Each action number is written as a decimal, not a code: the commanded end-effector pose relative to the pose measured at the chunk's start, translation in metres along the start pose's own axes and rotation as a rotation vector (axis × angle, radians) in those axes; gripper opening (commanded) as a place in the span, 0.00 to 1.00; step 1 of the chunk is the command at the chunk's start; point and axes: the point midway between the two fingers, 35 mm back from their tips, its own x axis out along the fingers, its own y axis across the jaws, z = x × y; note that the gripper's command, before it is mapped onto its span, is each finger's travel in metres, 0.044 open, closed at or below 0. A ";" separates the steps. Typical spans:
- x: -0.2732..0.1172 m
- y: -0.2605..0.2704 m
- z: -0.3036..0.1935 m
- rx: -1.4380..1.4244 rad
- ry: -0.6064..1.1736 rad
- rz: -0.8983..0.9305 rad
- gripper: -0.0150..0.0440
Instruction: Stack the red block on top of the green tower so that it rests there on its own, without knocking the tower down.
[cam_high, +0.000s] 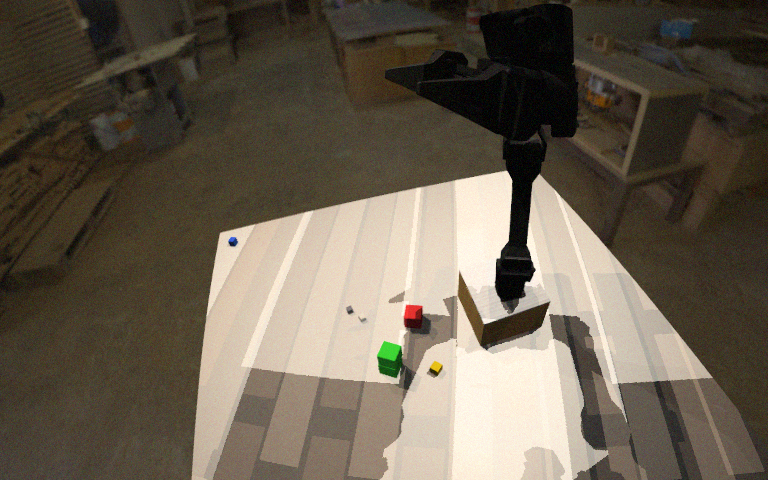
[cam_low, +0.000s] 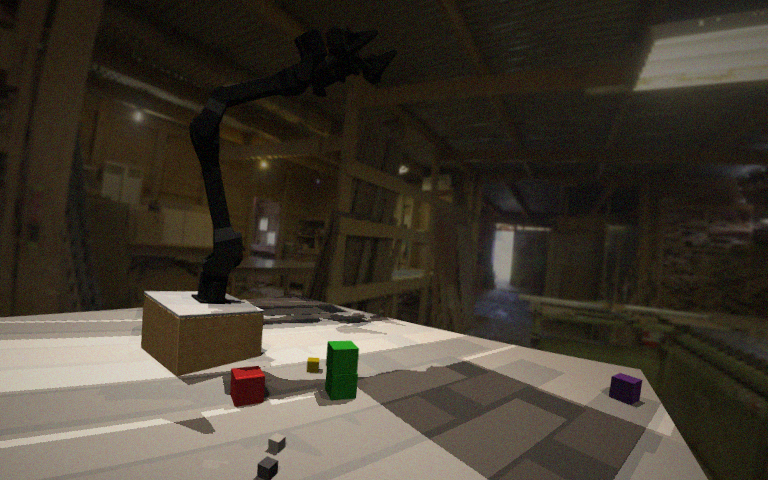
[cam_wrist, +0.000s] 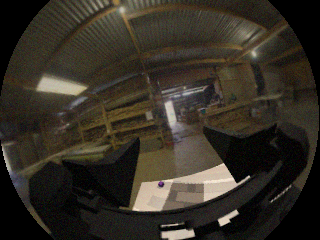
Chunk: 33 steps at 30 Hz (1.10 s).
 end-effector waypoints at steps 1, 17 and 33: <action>0.015 0.005 -0.028 -0.088 0.029 -0.002 1.00; 0.078 -0.038 -0.198 -0.423 0.374 -0.043 1.00; 0.057 -0.171 -0.369 -0.433 0.941 -0.175 1.00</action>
